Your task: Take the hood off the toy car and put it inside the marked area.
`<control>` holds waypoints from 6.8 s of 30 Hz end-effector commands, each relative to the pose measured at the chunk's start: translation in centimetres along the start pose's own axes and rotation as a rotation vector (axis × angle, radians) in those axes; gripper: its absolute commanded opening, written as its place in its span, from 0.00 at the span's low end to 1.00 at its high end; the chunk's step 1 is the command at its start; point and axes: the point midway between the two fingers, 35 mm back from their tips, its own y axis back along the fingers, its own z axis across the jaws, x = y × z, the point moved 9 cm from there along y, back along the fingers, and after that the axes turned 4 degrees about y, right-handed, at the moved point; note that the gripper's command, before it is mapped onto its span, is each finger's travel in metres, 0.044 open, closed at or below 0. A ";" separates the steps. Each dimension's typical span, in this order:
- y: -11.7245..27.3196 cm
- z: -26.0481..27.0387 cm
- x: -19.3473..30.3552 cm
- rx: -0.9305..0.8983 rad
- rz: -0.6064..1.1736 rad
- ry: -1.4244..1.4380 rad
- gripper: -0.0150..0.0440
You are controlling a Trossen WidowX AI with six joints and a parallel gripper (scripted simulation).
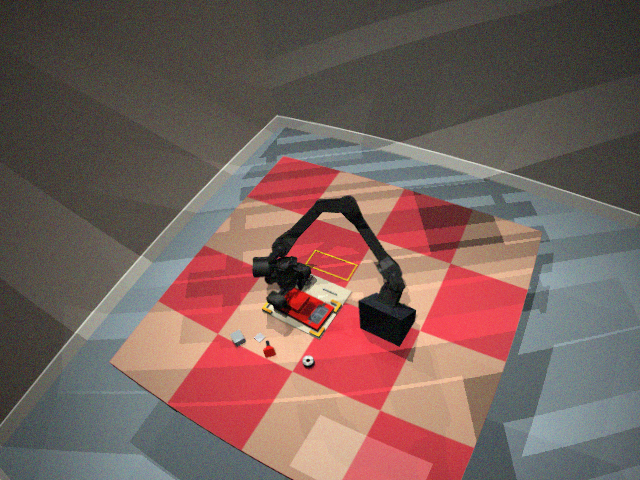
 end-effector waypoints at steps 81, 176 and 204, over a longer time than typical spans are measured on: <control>4.6 0.1 0.0 -0.001 0.001 0.003 0.25; 4.9 -22.2 2.2 0.010 0.004 0.004 0.25; 3.1 -22.2 2.1 0.010 0.004 0.004 0.25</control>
